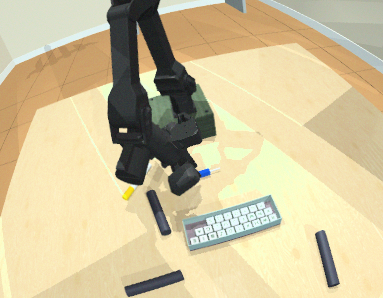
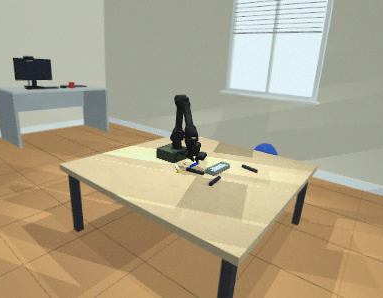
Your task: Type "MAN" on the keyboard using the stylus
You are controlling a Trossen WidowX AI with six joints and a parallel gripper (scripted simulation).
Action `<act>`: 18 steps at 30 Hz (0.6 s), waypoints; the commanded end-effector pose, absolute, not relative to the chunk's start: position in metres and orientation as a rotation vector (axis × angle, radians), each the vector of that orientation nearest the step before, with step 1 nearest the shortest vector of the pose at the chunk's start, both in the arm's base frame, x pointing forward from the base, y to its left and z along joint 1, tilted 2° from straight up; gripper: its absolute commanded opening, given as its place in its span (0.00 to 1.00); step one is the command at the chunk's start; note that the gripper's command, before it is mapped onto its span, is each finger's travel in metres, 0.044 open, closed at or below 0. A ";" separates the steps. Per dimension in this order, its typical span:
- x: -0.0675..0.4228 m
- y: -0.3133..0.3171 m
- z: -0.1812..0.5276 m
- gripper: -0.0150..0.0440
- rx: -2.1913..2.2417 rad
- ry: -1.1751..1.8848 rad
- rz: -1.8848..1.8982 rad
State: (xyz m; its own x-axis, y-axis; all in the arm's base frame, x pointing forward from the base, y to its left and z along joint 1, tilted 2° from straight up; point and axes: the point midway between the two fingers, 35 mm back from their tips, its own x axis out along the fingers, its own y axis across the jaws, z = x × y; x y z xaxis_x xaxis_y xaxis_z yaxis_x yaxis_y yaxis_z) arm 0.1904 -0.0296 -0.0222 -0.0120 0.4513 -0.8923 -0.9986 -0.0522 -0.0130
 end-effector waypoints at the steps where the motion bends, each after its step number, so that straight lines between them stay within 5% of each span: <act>1: 0.189 -0.029 -0.027 0.51 -0.890 0.828 1.442; 18: 0.189 -0.029 -0.038 0.51 -0.890 0.828 1.442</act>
